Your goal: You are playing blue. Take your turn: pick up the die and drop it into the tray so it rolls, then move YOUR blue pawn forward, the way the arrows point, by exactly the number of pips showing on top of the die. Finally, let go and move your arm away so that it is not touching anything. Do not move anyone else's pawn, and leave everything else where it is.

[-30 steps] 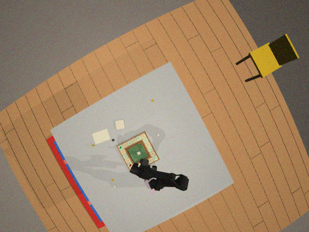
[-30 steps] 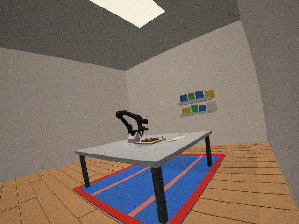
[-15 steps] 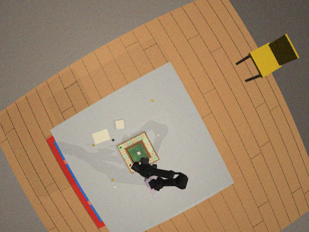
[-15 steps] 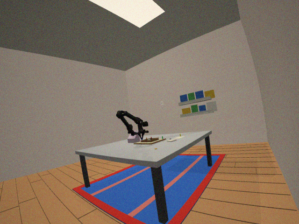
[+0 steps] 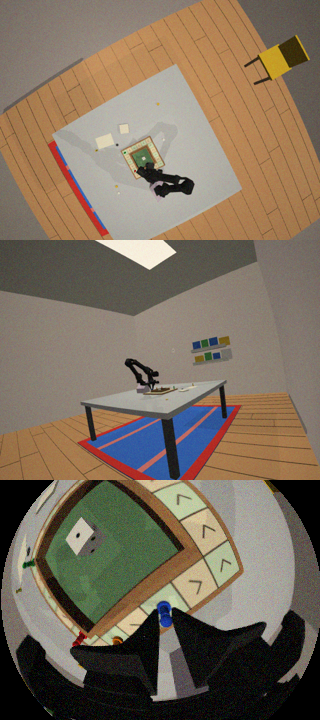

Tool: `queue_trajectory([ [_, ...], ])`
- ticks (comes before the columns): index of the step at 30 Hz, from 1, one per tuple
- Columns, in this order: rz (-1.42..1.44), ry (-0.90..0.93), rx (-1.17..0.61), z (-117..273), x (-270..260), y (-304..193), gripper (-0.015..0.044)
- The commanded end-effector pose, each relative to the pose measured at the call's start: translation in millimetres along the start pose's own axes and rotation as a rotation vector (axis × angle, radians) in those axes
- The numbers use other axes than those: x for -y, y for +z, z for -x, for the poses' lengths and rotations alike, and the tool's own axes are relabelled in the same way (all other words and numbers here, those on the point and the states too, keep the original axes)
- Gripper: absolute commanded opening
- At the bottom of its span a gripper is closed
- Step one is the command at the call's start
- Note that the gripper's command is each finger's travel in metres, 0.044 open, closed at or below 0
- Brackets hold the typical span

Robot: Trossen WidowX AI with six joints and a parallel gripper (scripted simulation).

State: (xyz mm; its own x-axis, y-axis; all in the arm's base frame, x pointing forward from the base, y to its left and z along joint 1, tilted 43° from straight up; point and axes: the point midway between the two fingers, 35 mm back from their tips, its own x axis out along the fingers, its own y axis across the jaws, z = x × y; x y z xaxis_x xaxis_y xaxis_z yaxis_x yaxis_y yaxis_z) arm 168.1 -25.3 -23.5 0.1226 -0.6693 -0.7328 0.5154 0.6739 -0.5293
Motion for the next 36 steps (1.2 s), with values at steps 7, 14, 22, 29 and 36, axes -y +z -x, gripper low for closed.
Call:
queue_trajectory([
  [7,0.002,0.001,-0.003,18.2,-2.2,0.6,0.0315],
  [14,0.006,-0.005,-0.002,50.4,-0.8,-0.1,0.044],
  [22,0.474,-0.001,-0.005,117.6,-18.4,-5.4,0.044],
  [29,0.529,-0.003,-0.005,125.4,-19.2,-6.9,0.044],
  [36,0.517,-0.007,-0.002,122.6,-18.3,-7.0,0.044],
])
